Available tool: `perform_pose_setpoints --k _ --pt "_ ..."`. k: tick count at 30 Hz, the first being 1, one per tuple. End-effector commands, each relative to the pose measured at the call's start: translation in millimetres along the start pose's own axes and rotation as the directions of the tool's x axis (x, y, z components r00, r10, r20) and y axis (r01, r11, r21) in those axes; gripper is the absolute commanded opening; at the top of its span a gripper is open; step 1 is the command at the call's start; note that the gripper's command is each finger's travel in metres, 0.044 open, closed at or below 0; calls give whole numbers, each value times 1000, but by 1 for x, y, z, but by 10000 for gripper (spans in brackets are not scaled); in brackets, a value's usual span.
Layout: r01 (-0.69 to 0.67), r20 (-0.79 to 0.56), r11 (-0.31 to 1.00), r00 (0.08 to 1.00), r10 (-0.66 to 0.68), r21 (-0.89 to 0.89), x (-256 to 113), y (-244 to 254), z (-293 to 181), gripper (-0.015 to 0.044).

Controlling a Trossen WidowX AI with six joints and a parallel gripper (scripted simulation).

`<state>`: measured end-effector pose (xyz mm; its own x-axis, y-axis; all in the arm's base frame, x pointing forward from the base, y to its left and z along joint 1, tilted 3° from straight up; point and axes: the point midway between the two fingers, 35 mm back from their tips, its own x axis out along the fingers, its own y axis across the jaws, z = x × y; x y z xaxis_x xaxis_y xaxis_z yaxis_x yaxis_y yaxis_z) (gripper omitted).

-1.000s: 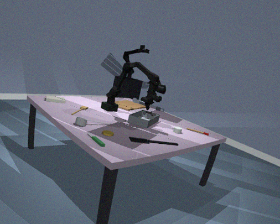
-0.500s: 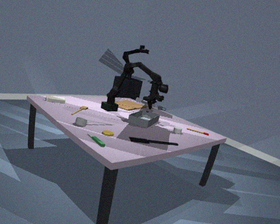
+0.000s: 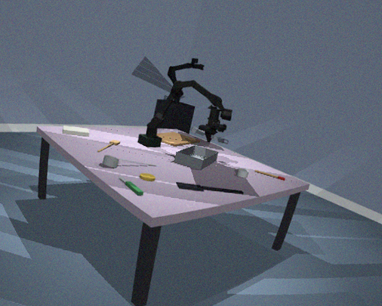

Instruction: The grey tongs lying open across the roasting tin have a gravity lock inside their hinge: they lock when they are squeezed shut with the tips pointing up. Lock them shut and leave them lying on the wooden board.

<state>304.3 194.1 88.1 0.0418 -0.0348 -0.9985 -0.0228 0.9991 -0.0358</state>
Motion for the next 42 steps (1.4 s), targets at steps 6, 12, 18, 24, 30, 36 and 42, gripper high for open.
perform_pose_setpoints --k 6,12,18,24,30,36,42 --pt "-5 -9 996 1000 6 90 0 50 -37 -150" --pt "-4 -12 990 1000 6 143 -1 77 -62 -150" --pt "-3 -14 981 1000 5 196 -2 101 -91 -150" --pt "0 -15 971 1000 4 238 -2 117 -114 -150" --pt "-1 -15 969 1000 5 247 -3 121 -120 -150" --pt "-3 -17 957 1000 8 289 -4 138 -150 -150" --pt "-5 -20 944 1000 12 330 -5 152 -185 -150"
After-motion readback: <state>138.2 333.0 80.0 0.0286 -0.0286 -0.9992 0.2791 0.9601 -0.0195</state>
